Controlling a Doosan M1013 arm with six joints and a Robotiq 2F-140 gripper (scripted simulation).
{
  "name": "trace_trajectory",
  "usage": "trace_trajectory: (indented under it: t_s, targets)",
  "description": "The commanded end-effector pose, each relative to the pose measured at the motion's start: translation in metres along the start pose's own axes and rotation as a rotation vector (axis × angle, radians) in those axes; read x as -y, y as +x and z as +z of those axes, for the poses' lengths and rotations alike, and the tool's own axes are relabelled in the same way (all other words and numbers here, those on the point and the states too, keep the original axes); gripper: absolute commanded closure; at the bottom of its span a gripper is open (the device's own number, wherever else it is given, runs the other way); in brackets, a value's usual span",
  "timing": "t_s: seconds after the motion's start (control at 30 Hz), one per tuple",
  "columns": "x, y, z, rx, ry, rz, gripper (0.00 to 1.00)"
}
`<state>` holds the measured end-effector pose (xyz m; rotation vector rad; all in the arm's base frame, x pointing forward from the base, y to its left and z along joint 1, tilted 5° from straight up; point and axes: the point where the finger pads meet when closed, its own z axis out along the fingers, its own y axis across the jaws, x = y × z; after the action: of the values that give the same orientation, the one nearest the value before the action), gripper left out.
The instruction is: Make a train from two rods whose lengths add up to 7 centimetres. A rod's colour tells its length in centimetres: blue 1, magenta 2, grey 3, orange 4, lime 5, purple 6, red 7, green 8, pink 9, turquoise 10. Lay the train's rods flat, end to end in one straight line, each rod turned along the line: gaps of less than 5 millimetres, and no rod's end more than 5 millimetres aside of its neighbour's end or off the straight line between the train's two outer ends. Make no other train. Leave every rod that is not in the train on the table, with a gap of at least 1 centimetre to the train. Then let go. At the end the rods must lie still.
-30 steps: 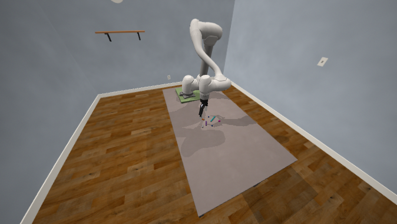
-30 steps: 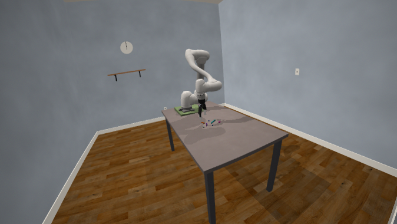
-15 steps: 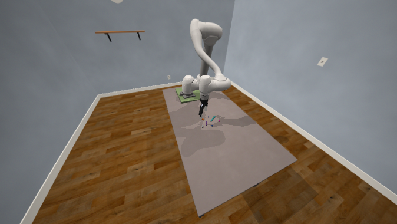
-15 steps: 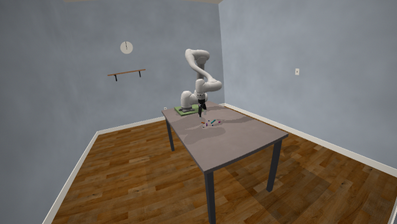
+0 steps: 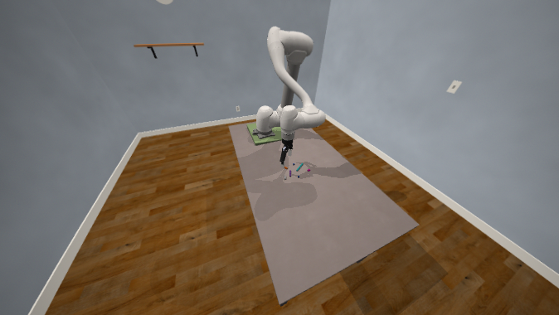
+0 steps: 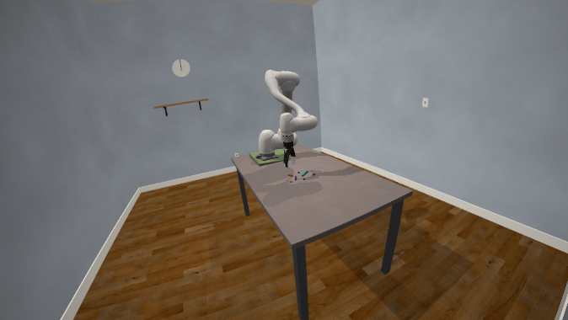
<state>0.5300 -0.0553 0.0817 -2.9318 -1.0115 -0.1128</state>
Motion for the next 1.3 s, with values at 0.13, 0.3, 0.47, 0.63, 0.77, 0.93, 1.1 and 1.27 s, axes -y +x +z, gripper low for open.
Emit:
trace_trajectory:
  t_s: [0.13, 0.3, 0.47, 0.63, 0.77, 0.93, 1.1, 1.27]
  targets:
    - [0.0, 0.0, -0.0001, 0.0, 0.0, 0.0, 0.0]
    - [0.0, 0.0, -0.0001, 0.0, 0.0, 0.0, 0.0]
    - [0.0, 0.0, -0.0001, 0.0, 0.0, 0.0, 0.0]
    - [0.0, 0.0, -0.0001, 0.0, 0.0, 0.0, 0.0]
    - [0.0, 0.0, -0.0001, 0.0, 0.0, 0.0, 0.0]
    - [0.0, 0.0, -0.0001, 0.0, 0.0, 0.0, 0.0]
    - [0.0, 0.0, -0.0001, 0.0, 0.0, 0.0, 0.0]
    - [0.0013, 0.0014, -0.0001, 0.0, 0.0, 0.038, 0.0]
